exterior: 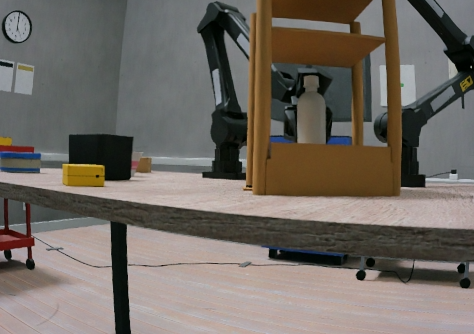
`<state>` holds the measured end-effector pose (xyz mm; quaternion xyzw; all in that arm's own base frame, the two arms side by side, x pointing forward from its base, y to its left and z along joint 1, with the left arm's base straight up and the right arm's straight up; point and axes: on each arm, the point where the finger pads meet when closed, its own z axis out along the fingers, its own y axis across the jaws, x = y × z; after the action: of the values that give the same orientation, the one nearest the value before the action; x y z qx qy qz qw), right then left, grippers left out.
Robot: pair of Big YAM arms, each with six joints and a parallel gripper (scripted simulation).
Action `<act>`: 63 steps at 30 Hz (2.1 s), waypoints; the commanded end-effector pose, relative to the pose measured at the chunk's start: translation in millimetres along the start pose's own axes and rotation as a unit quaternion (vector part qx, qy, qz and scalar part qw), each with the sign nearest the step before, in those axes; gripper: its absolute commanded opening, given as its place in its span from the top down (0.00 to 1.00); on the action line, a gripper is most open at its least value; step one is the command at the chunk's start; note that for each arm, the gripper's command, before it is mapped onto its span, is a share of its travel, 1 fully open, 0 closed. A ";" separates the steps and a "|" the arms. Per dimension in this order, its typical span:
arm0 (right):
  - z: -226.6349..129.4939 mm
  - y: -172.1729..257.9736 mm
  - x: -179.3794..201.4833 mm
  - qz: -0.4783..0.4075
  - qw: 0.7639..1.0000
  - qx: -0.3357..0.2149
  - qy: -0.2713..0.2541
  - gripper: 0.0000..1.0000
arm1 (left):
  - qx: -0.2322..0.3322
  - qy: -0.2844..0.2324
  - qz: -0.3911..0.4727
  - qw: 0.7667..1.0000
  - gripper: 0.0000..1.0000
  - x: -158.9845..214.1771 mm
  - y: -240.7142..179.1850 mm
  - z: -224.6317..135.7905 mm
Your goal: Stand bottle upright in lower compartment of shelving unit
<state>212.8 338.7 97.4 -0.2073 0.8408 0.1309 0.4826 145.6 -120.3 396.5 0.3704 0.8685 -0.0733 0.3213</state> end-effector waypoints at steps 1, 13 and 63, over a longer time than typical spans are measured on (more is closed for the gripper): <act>-4.3 10.4 -29.4 0.020 0.999 -0.012 -0.032 0.45 | -0.005 -0.040 -0.011 0.999 0.00 -26.3 4.4 -22.1; -0.9 7.2 -15.8 0.010 1.000 -0.006 -0.014 0.34 | -0.005 -0.040 -0.011 0.999 0.00 -26.3 4.3 -22.1; -114.0 -5.7 -20.8 -0.274 0.954 -0.084 -0.086 0.11 | 0.136 -0.040 0.167 0.976 0.00 -13.3 -45.8 -28.1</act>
<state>134.0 292.1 161.5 -0.3793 0.7567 0.0936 0.5242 107.8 -149.4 394.1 0.5376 0.7782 -0.1470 0.2895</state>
